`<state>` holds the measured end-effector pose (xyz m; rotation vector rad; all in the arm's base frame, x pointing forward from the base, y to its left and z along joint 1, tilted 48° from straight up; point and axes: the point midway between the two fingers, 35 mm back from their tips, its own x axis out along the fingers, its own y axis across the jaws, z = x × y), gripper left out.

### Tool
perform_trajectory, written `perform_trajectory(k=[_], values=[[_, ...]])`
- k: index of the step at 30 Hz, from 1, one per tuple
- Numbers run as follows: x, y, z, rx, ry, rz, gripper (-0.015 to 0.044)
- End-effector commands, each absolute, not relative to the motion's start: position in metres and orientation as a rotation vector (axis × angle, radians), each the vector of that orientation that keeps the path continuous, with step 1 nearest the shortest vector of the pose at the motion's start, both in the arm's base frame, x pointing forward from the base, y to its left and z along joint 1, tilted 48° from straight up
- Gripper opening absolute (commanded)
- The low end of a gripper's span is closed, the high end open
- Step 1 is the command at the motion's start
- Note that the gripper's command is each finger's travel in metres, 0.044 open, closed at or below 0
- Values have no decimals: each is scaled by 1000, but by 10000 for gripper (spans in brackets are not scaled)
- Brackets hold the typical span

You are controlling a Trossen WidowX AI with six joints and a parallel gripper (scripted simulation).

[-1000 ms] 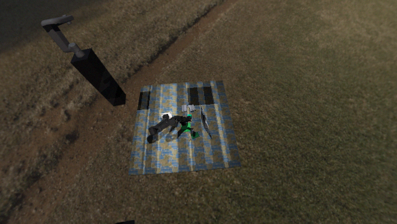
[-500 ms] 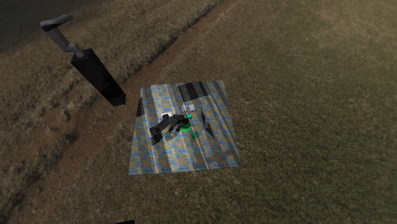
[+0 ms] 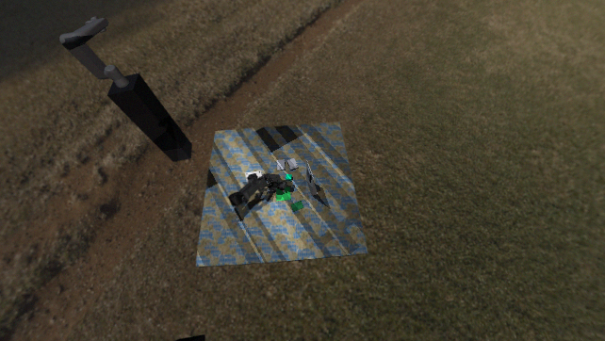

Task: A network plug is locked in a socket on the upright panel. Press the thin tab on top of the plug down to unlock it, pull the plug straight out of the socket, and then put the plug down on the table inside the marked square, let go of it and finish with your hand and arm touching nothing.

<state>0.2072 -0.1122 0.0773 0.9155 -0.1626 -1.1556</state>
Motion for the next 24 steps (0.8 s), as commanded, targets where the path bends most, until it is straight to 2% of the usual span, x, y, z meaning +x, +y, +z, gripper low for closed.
perform_trajectory(k=[1,24], values=[[208,-114,74,914,-157,-1157,0],[210,-124,62,918,-149,-1162,0]])
